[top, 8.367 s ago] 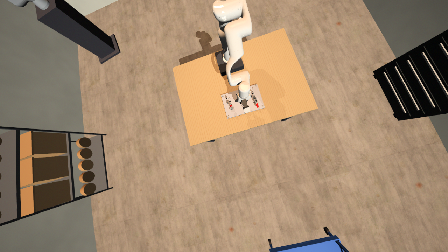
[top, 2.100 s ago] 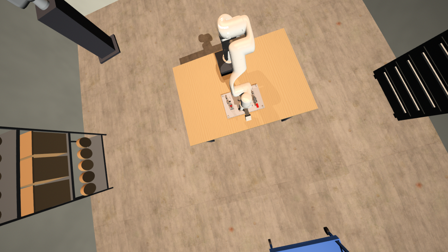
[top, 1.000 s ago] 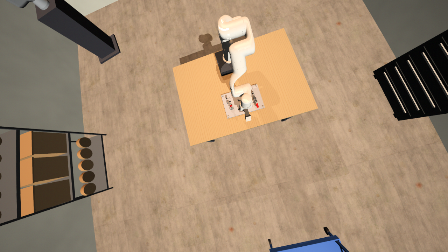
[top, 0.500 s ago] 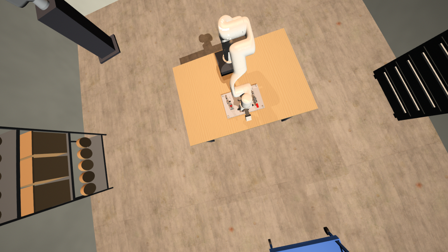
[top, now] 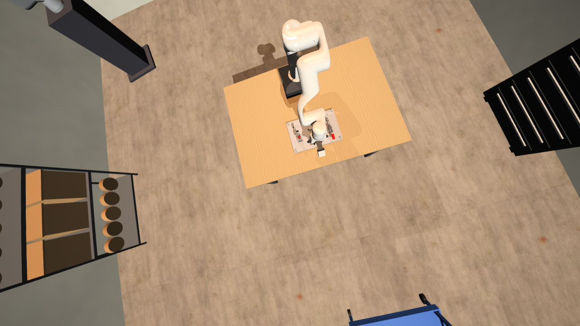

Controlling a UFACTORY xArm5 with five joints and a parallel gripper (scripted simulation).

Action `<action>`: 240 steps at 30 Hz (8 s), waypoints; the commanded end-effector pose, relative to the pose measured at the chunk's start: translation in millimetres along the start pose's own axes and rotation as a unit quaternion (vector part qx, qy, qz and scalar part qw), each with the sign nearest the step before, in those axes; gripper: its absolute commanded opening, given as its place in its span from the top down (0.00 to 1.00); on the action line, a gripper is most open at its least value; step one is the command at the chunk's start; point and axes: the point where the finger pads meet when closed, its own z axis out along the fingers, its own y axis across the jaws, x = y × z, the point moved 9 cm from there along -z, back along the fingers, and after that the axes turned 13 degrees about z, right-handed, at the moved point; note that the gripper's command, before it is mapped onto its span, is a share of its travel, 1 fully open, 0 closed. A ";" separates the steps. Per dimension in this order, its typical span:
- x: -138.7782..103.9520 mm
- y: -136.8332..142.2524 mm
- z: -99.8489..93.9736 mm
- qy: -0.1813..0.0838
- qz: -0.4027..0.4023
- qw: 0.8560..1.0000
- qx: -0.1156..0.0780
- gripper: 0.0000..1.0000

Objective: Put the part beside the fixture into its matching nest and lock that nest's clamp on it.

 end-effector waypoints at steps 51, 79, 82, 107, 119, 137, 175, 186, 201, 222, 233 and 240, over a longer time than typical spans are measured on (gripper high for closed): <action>1.2 0.9 -61.7 0.002 0.000 1.000 0.001 0.53; 1.2 0.9 -61.7 0.002 0.000 1.000 0.001 1.00; 1.2 0.9 -61.7 0.002 0.000 1.000 0.001 1.00; 4.8 0.3 -61.7 0.002 0.000 1.000 0.001 1.00; 4.8 0.3 -59.0 0.002 0.000 1.000 0.001 1.00; 4.8 0.1 -48.9 0.002 0.000 1.000 0.001 1.00; 6.3 -0.7 -36.6 0.002 0.000 1.000 0.001 1.00; 6.3 -0.7 -36.5 0.002 0.000 1.000 0.001 1.00; 6.3 -0.8 -34.6 0.002 0.000 1.000 0.001 1.00; 6.3 -0.8 -32.6 0.002 0.000 1.000 0.001 1.00; 6.3 -0.8 -31.0 0.002 0.000 1.000 0.001 1.00; 6.3 -0.8 -30.6 0.002 0.000 1.000 0.001 1.00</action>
